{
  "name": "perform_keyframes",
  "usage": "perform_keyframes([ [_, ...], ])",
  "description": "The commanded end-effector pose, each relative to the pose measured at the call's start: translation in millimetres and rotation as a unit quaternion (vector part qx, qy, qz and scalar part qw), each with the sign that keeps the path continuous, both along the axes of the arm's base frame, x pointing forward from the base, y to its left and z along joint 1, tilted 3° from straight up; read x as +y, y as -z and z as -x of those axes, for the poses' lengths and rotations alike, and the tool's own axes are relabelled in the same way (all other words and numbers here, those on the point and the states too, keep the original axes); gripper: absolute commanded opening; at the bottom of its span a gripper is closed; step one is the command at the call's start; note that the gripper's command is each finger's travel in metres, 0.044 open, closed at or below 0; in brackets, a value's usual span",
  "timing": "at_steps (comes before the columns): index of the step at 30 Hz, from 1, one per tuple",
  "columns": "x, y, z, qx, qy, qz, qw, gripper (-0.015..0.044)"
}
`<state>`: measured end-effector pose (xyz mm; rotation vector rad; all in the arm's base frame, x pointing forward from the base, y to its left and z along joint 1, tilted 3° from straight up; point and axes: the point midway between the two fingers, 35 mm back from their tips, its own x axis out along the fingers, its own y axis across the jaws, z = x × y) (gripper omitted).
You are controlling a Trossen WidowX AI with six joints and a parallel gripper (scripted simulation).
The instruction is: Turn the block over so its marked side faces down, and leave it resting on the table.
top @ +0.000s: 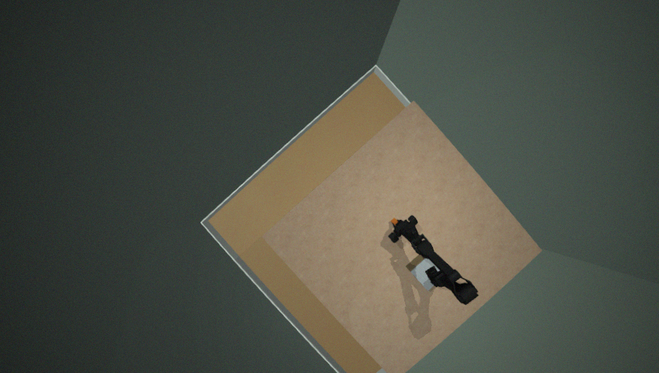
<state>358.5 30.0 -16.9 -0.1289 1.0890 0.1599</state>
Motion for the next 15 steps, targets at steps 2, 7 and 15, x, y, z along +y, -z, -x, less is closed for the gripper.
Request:
perform_keyframes([
  [2,0,-2,3,-0.016,-0.003,-0.004,1.000,0.0000],
  [7,0,7,-2,-0.040,-0.003,-0.009,0.999,0.0000],
  [15,1,22,-8,-0.095,-0.003,-0.022,0.995,0.0000],
])
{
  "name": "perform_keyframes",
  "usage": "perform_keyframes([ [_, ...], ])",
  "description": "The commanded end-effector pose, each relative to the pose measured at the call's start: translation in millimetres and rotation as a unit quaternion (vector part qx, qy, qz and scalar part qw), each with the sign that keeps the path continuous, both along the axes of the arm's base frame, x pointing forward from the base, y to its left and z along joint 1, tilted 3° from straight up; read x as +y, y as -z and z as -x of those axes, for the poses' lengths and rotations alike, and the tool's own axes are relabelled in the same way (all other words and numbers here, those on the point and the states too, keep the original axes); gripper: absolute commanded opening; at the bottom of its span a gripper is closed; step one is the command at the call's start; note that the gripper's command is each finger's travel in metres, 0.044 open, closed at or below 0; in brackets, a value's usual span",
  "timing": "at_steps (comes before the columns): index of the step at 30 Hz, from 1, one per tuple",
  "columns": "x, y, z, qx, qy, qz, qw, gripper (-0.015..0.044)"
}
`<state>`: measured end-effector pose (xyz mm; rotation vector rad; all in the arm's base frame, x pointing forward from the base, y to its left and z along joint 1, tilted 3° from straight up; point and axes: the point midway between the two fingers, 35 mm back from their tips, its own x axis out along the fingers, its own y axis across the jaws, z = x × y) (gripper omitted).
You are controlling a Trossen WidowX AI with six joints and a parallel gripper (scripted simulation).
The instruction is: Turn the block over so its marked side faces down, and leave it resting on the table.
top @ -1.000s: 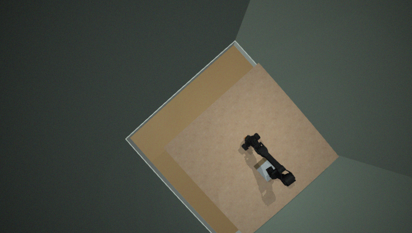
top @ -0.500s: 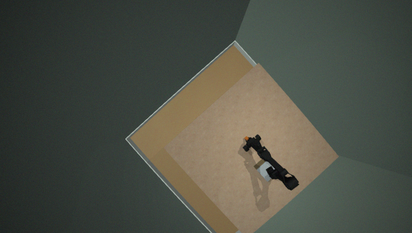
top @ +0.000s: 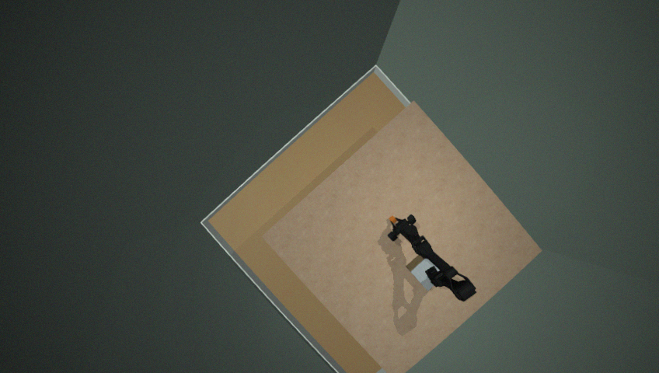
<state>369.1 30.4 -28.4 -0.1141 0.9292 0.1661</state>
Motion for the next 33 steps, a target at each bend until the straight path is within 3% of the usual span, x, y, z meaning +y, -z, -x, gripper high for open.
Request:
perform_keyframes([
  [1,0,12,2,-0.023,-0.001,-0.008,1.000,0.0000],
  [33,-1,15,17,-0.206,-0.009,-0.042,0.978,0.0000],
])
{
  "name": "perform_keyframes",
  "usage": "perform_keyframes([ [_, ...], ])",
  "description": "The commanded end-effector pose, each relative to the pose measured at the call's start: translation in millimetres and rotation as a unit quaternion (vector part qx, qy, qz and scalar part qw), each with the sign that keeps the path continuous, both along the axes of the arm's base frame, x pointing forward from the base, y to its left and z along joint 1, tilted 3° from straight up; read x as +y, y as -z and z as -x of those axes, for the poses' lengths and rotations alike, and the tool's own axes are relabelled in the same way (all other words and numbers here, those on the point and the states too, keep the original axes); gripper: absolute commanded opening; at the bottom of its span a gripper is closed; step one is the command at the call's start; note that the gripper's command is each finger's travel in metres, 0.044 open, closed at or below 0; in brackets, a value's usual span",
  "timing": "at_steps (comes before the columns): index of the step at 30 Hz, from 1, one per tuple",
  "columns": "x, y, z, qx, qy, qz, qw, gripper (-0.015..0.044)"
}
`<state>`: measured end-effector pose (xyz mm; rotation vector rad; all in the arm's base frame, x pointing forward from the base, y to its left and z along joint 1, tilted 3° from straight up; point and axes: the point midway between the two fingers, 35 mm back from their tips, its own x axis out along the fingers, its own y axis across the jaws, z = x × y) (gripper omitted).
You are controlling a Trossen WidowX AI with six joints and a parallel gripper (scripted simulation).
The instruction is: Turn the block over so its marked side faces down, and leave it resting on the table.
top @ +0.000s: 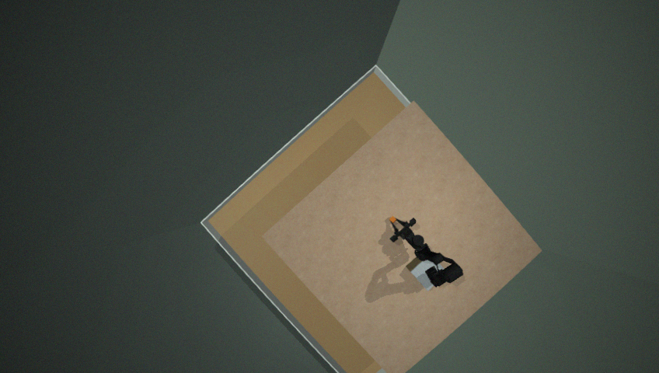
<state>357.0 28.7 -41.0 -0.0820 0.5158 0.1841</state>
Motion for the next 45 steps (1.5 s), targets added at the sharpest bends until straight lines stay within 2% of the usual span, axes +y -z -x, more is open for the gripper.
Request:
perform_keyframes([
  [1,0.4,2.3,4.8,-0.003,-0.001,-0.004,1.000,0.0000],
  [11,0.4,2.3,4.8,-0.003,-0.001,-0.004,1.000,0.0000],
  [28,0.4,2.3,4.8,-0.003,-0.001,-0.004,1.000,0.0440],
  [45,0.4,2.3,4.8,-0.003,-0.001,-0.004,1.000,0.0440],
])
